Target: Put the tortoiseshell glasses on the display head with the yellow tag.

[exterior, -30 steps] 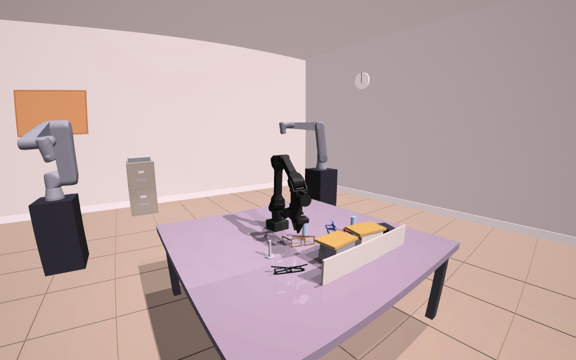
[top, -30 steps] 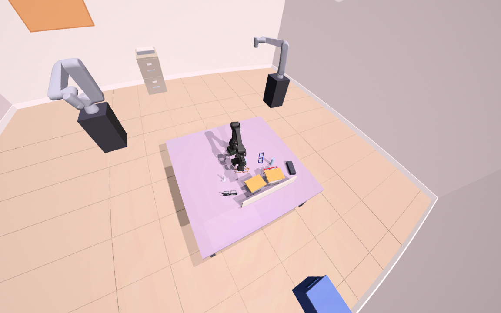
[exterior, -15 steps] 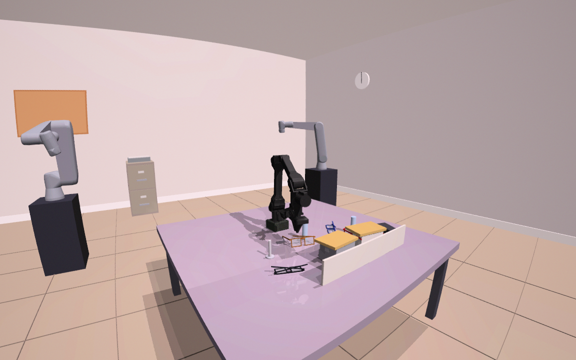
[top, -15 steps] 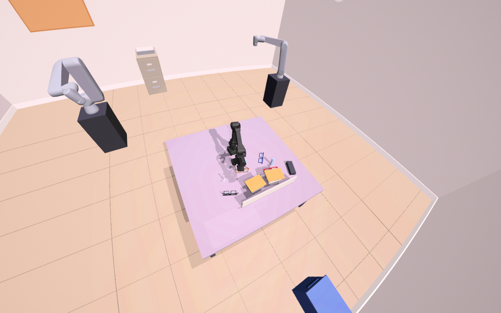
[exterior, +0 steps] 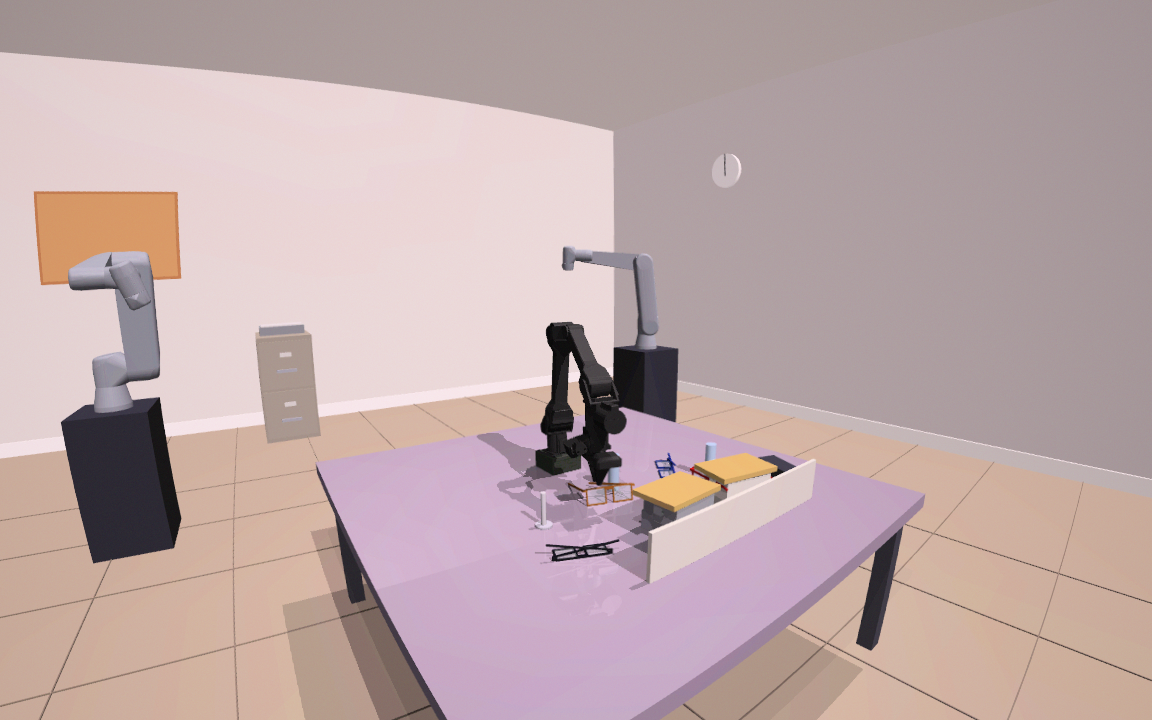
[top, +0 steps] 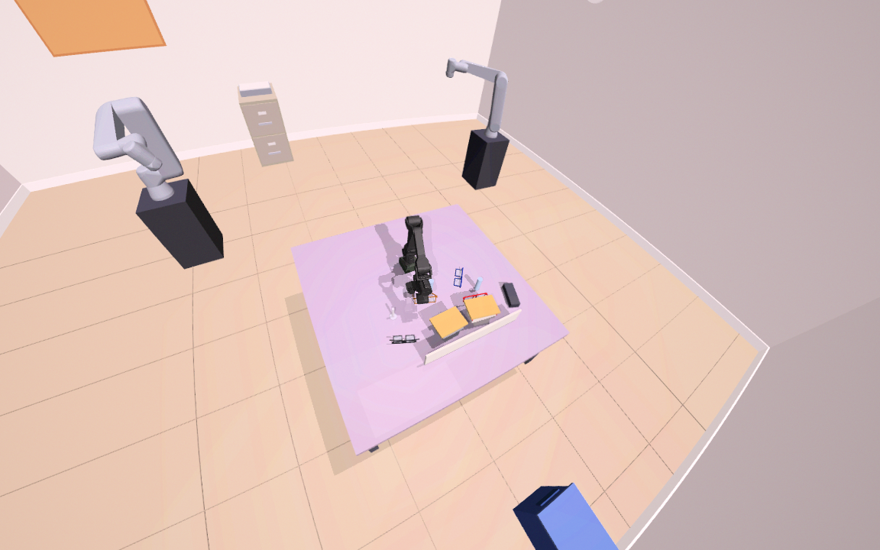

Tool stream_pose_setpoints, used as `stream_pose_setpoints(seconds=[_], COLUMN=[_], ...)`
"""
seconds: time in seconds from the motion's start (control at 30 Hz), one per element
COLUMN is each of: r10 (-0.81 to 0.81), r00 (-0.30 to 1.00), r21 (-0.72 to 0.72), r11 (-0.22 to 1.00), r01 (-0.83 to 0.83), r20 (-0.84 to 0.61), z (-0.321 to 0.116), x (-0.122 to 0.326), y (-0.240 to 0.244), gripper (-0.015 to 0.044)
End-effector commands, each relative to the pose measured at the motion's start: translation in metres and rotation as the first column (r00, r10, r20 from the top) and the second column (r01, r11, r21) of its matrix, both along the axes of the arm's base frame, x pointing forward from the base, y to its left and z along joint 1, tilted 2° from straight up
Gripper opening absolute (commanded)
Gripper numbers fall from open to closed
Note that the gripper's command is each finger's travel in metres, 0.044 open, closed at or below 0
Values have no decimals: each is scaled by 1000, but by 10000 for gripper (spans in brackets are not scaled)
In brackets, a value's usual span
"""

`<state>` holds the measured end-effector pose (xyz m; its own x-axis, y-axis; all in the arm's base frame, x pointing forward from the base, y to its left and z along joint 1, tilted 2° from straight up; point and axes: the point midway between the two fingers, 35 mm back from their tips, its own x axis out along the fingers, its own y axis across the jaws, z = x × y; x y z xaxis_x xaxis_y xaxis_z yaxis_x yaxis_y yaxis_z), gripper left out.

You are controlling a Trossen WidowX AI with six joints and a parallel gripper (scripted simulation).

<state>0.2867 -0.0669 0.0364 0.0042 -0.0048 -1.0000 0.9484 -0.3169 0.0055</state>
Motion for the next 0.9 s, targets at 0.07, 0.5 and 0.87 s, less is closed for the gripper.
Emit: stream_pose_setpoints(seconds=[0.07,0.5,0.87], r10=[-4,-4,-4], r00=[1000,1000,1000], r21=[-2,-2,-2], r11=[1000,1000,1000], r01=[4,4,4], r20=[-15,-15,-15], z=[-14,-35,-41], x=[-3,-3,-3], y=[0,-1,-1], gripper=[120,120,120])
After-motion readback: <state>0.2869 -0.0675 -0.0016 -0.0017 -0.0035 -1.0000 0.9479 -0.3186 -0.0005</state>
